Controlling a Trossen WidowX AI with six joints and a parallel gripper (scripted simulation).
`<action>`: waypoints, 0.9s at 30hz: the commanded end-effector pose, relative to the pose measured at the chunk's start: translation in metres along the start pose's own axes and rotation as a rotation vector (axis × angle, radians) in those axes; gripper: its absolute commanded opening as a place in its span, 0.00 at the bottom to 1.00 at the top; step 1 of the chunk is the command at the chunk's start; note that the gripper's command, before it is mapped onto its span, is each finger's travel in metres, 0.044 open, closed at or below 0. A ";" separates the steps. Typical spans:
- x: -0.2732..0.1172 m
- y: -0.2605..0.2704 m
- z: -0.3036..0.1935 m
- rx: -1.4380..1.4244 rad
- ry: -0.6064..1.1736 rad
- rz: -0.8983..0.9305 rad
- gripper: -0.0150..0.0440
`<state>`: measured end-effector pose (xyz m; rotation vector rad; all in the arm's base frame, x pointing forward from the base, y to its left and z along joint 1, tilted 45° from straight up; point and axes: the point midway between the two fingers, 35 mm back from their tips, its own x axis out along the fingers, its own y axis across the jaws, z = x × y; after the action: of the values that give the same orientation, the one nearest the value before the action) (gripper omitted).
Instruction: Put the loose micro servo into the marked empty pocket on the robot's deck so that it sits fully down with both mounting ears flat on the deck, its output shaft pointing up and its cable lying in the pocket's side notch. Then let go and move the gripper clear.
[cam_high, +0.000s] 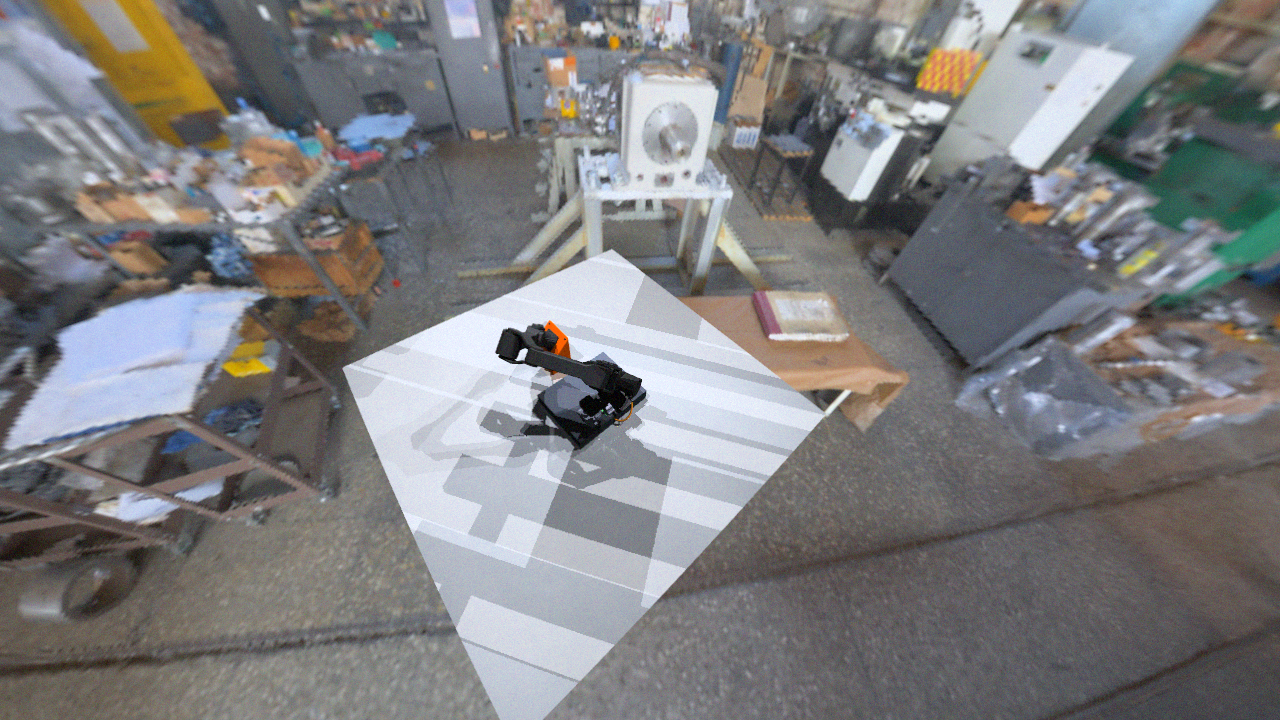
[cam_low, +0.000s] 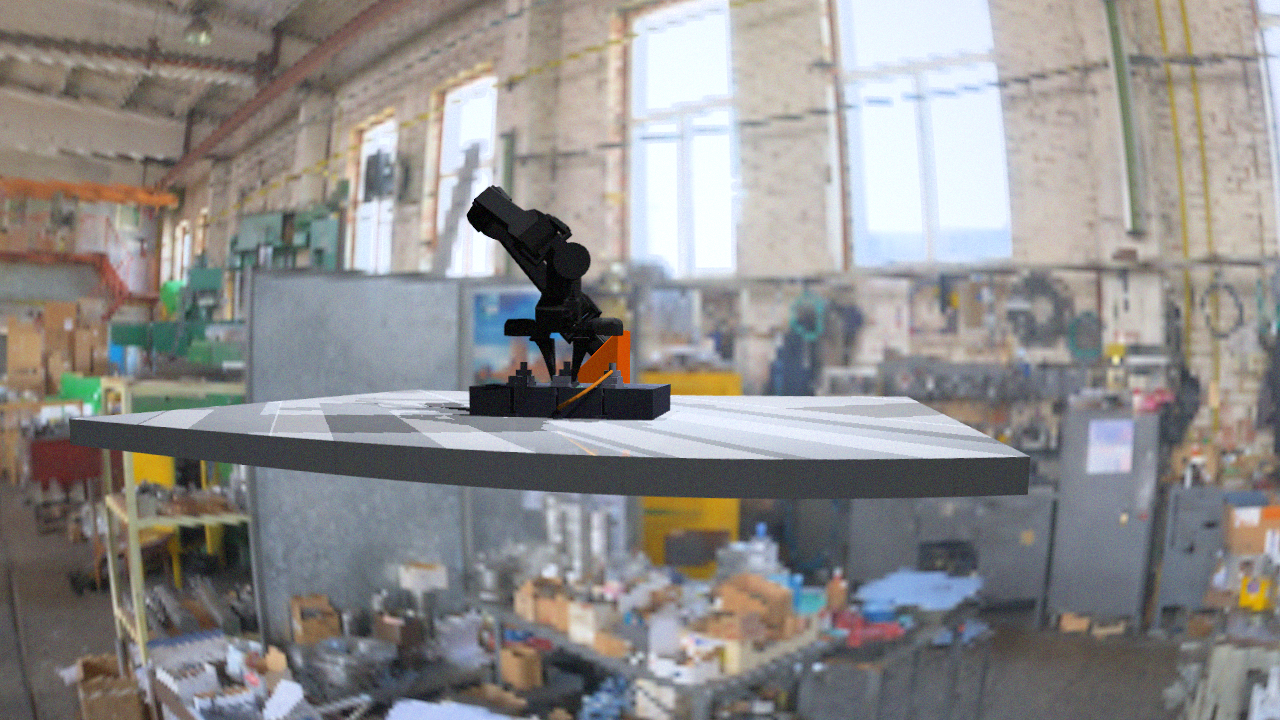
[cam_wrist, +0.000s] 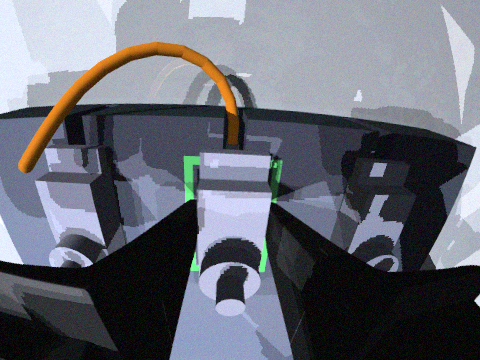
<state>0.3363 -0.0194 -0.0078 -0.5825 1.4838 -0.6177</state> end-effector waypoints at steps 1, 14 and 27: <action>0.004 0.000 -0.002 -0.009 0.001 -0.006 0.25; -0.030 0.001 -0.003 -0.009 0.001 -0.004 0.57; -0.076 0.006 -0.067 -0.019 0.000 0.004 0.88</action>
<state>0.3038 0.0221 0.0279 -0.5909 1.4860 -0.6124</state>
